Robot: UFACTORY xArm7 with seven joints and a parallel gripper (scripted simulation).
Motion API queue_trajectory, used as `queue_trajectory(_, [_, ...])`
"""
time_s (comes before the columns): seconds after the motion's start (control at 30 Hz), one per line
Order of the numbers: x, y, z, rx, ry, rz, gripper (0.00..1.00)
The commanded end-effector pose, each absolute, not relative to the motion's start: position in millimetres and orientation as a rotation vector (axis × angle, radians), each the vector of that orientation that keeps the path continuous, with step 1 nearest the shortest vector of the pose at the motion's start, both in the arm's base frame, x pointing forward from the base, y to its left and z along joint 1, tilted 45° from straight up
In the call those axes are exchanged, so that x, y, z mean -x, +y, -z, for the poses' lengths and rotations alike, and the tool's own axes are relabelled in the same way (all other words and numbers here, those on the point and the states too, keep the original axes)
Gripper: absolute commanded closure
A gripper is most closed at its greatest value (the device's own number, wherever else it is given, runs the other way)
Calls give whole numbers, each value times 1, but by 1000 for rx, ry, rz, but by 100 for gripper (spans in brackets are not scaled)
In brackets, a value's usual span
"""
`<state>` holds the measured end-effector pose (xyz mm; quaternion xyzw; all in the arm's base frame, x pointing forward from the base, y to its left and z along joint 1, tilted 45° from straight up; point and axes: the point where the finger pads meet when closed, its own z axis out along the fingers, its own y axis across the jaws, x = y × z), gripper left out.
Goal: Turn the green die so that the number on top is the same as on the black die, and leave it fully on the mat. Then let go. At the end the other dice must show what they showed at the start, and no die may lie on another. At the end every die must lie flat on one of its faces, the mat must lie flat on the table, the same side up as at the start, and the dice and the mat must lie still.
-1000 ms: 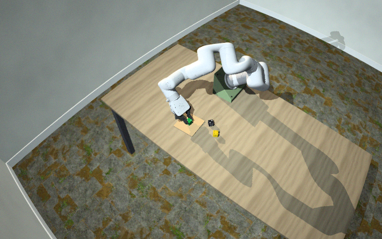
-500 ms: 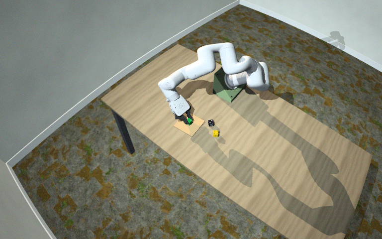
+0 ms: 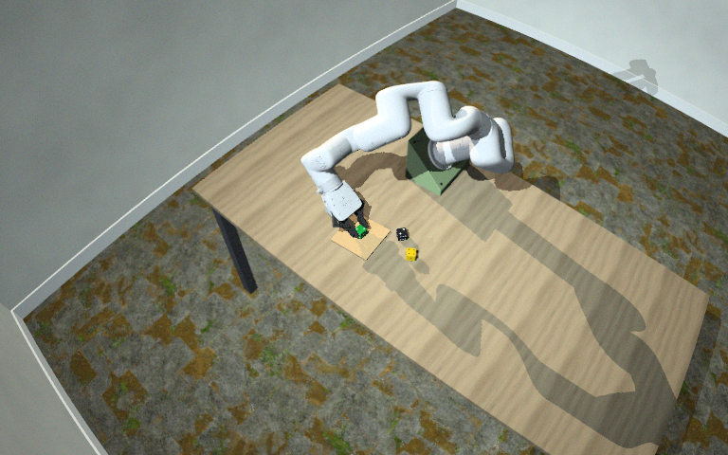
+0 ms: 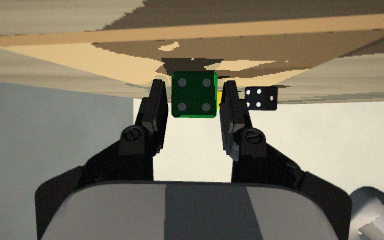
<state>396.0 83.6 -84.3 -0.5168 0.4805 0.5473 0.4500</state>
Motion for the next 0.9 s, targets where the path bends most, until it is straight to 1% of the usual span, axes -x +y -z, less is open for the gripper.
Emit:
queue_trajectory(0.0, [-397, 82, 84, 1280, 1190, -1348, 53])
queue_trajectory(0.03, [-397, 82, 84, 1280, 1190, -1348, 53])
queue_trajectory(0.07, [-397, 82, 84, 1280, 1190, -1348, 31])
queue_trajectory(0.87, [-398, 80, 82, 1280, 1190, -1348, 31])
